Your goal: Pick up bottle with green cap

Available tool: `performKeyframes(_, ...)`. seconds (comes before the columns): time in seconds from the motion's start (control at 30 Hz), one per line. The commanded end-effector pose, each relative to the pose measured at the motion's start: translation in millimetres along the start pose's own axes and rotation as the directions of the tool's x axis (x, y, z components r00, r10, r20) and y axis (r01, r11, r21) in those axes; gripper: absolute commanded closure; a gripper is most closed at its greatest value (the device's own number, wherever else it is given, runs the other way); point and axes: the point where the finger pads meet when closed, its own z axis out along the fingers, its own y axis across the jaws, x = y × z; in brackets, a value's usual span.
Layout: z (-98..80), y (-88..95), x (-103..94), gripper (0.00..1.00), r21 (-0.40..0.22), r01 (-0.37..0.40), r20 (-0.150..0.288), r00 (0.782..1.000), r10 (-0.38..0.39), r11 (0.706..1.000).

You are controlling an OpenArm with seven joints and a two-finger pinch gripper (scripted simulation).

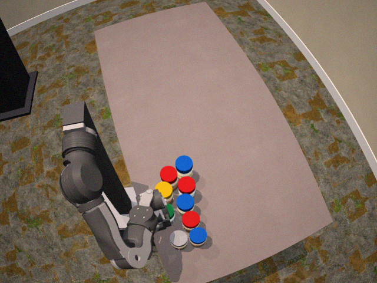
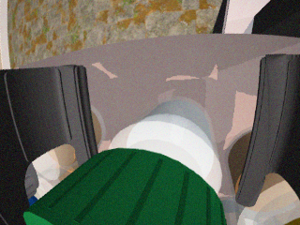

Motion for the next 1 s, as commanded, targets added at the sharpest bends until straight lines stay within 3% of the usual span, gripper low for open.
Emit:
performKeyframes(0.0, -0.1, -0.5, 0.2, 0.55, 0.003, 0.001, -0.004, 1.000, -0.001, 1.000)
performKeyframes(0.97, 0.3, -0.6, -22.2, 0.55, 0.004, 0.002, -0.004, 1.000, -0.002, 1.000)
